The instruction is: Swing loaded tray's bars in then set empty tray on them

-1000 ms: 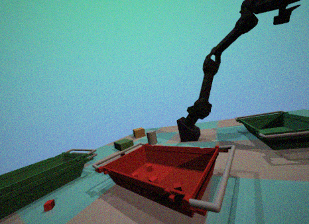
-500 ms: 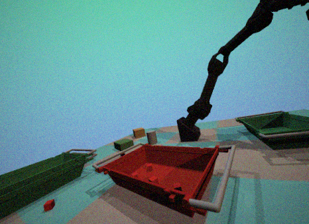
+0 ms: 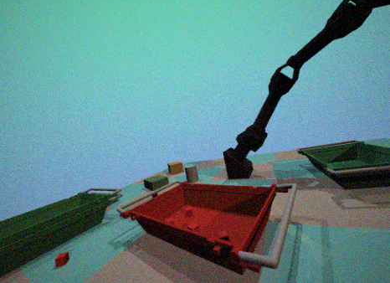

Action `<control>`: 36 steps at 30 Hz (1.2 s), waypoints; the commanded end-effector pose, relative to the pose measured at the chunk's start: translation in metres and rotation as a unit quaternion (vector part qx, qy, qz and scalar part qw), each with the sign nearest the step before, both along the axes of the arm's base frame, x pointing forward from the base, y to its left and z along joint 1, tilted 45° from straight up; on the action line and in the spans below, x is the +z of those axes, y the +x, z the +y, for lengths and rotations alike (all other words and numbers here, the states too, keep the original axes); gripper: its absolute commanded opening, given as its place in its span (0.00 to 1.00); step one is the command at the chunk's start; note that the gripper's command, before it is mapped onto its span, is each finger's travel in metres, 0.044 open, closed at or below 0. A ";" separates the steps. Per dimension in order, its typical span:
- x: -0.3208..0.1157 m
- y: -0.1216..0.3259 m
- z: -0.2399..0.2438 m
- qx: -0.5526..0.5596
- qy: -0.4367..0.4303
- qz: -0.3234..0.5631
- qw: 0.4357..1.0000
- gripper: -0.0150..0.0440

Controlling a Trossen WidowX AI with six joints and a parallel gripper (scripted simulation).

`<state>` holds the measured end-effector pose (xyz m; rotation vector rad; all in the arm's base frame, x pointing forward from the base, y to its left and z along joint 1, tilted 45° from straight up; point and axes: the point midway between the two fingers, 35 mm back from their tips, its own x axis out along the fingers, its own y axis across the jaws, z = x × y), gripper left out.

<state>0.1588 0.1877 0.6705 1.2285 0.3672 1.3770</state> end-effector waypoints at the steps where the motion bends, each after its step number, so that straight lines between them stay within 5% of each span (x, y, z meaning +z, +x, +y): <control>1: -0.024 0.035 0.009 -0.046 -0.051 -0.023 0.997 0.40; 13: -0.097 0.132 0.013 -0.169 -0.215 -0.141 0.951 0.40; 24: -0.206 0.221 -0.009 -0.209 -0.450 -0.329 0.804 0.40; 36: -0.304 0.262 -0.039 -0.114 -0.575 -0.508 0.631 0.40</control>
